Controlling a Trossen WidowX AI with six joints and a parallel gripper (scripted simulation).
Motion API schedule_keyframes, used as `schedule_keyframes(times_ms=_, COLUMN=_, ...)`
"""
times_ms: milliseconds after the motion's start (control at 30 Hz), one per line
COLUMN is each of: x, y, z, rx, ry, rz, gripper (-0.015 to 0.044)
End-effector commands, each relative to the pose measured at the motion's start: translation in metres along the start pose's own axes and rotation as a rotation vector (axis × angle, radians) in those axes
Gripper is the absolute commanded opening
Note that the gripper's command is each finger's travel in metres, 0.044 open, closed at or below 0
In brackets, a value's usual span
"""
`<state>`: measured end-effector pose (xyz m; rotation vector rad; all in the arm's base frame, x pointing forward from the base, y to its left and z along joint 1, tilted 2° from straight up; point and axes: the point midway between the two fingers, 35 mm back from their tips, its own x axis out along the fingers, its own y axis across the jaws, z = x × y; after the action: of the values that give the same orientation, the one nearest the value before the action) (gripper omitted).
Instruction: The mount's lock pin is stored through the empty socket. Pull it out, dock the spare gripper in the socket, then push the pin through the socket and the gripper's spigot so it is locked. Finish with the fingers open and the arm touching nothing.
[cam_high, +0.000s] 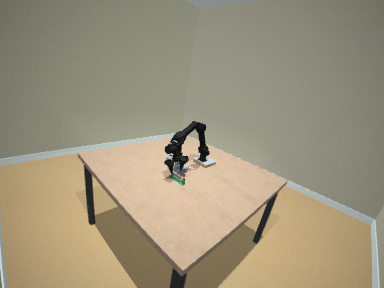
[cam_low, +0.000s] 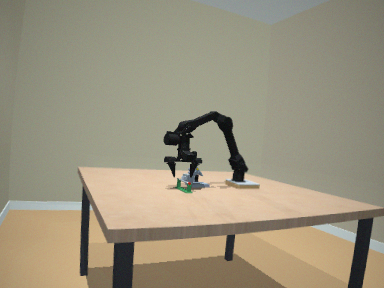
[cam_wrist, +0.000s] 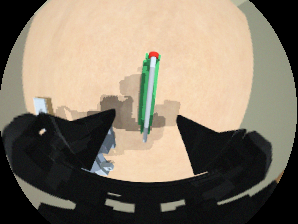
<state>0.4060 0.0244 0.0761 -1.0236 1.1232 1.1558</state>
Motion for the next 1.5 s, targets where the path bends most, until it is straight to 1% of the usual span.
schedule_keyframes(times_ms=0, x=-0.011, y=0.0, z=0.001, rx=0.0, ry=0.0, rz=0.0, gripper=0.044)
schedule_keyframes(times_ms=600, x=-0.055, y=0.0, z=0.007, rx=0.004, ry=0.0, rz=0.001, gripper=0.044)
schedule_keyframes(times_ms=633, x=-0.047, y=0.0, z=0.006, rx=0.004, ry=0.0, rz=0.001, gripper=0.044)
schedule_keyframes(times_ms=733, x=-0.052, y=-0.001, z=0.006, rx=0.004, ry=0.0, rz=0.001, gripper=0.044)
schedule_keyframes(times_ms=1100, x=-0.102, y=-0.002, z=0.012, rx=0.004, ry=0.0, rz=-0.002, gripper=0.044)
schedule_keyframes(times_ms=1200, x=-0.108, y=-0.001, z=0.013, rx=0.004, ry=0.0, rz=-0.002, gripper=0.044)
schedule_keyframes(times_ms=1267, x=-0.102, y=-0.002, z=0.006, rx=0.087, ry=-0.008, rz=-0.015, gripper=0.044)
schedule_keyframes(times_ms=1467, x=-0.109, y=0.008, z=-0.051, rx=0.811, ry=-0.078, rz=-0.039, gripper=0.044)
